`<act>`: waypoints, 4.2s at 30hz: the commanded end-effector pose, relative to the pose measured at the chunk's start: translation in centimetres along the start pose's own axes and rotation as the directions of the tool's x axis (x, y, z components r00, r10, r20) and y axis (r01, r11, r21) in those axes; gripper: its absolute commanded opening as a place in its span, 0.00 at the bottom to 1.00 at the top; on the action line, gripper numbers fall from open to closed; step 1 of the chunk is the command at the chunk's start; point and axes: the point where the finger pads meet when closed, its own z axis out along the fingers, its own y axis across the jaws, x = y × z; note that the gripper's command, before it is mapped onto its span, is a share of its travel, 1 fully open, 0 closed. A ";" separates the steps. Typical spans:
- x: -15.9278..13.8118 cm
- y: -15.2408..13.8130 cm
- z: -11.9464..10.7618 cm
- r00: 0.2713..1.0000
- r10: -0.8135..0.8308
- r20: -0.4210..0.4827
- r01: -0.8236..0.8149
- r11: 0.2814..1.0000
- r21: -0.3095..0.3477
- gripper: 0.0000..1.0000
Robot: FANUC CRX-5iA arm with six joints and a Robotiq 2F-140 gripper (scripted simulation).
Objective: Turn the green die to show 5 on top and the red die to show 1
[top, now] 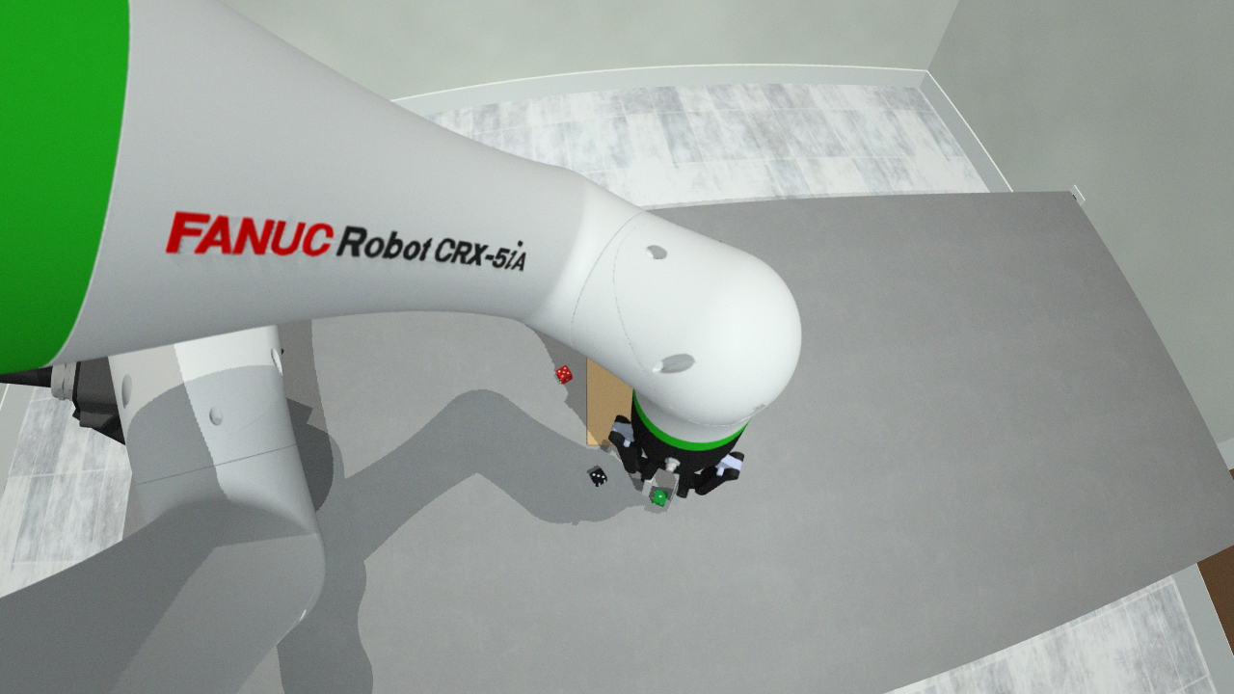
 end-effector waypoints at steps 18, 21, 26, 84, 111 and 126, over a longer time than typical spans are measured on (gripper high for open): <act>0.0 0.0 0.0 1.000 0.000 0.000 0.000 1.000 0.000 0.19; 0.0 0.0 0.0 1.000 0.000 0.000 0.000 1.000 0.000 0.19; 0.0 0.0 0.0 1.000 0.000 0.000 0.000 1.000 0.000 0.19; 0.0 0.0 2.0 1.000 0.000 0.000 0.000 1.000 0.000 0.19; 0.0 0.0 2.0 1.000 0.000 0.000 0.000 1.000 0.000 0.07; 0.0 0.0 2.0 1.000 0.000 0.000 0.000 1.000 0.000 0.07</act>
